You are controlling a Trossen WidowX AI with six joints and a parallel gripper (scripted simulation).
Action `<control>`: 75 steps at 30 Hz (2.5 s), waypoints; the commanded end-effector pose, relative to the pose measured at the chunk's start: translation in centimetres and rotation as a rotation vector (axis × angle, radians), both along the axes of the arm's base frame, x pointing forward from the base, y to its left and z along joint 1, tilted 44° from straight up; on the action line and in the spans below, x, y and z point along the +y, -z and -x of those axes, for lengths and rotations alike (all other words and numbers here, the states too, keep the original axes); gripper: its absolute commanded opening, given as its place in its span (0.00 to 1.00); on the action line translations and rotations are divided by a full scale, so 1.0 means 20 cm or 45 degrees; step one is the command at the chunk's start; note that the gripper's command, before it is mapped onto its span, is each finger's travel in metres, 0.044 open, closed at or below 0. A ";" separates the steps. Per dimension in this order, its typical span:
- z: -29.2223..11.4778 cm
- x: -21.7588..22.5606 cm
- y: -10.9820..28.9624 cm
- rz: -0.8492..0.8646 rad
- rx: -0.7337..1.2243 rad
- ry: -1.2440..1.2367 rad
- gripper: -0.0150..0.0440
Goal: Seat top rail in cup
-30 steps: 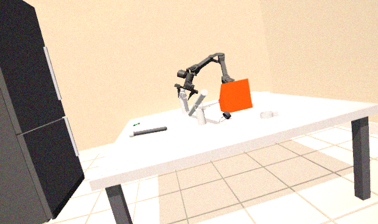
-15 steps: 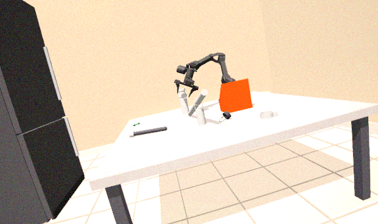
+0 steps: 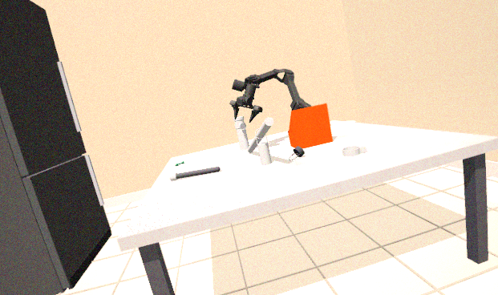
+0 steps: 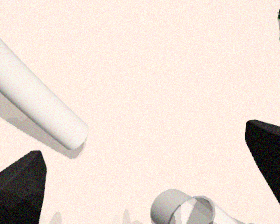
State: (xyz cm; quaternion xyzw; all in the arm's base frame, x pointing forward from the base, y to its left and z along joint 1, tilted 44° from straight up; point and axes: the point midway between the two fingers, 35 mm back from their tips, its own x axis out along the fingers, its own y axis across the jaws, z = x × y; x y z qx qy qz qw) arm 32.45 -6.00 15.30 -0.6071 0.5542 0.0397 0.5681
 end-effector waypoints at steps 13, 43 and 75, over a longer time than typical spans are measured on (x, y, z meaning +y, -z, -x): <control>0.03 0.48 0.03 -0.396 -0.927 0.856 1.00; -0.03 0.37 0.34 0.051 0.223 0.278 1.00; -0.02 0.16 0.67 0.128 0.982 -0.193 1.00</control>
